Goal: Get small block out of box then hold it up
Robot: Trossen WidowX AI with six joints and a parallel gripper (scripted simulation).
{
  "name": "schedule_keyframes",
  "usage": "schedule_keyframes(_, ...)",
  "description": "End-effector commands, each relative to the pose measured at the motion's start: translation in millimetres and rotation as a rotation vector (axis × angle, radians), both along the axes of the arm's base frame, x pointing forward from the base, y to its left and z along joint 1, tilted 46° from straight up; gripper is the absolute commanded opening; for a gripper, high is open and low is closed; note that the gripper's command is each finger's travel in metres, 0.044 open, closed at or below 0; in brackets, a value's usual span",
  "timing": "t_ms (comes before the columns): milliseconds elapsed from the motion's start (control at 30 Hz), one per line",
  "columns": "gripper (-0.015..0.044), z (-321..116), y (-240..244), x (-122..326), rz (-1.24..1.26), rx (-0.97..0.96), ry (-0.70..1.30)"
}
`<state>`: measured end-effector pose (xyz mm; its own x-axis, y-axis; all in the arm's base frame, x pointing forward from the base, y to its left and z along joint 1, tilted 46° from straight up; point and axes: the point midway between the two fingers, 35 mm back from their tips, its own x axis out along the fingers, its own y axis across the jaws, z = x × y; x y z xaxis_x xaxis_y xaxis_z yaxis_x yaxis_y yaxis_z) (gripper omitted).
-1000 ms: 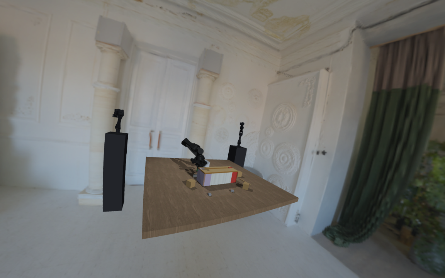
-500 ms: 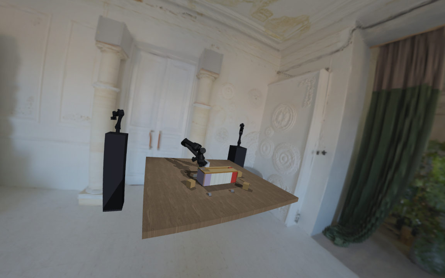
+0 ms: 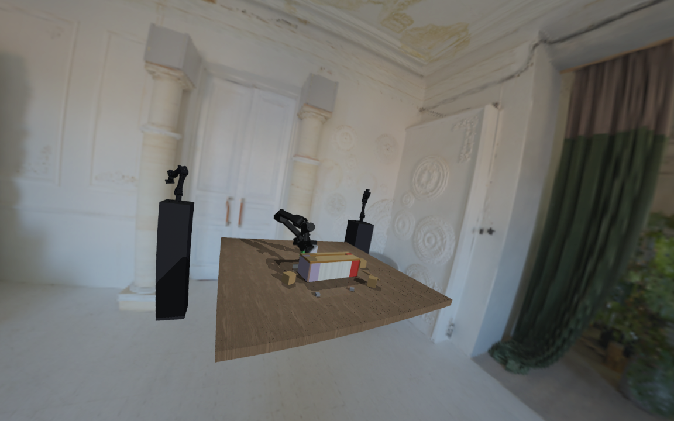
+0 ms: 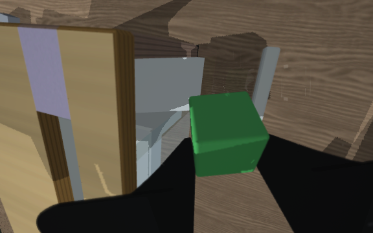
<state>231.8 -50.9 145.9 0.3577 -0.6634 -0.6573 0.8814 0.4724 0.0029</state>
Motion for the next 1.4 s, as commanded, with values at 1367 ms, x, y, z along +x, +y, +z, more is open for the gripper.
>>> schedule_keyframes(1367,0.0000,17,30,-10,1.181,-0.766,1.355)
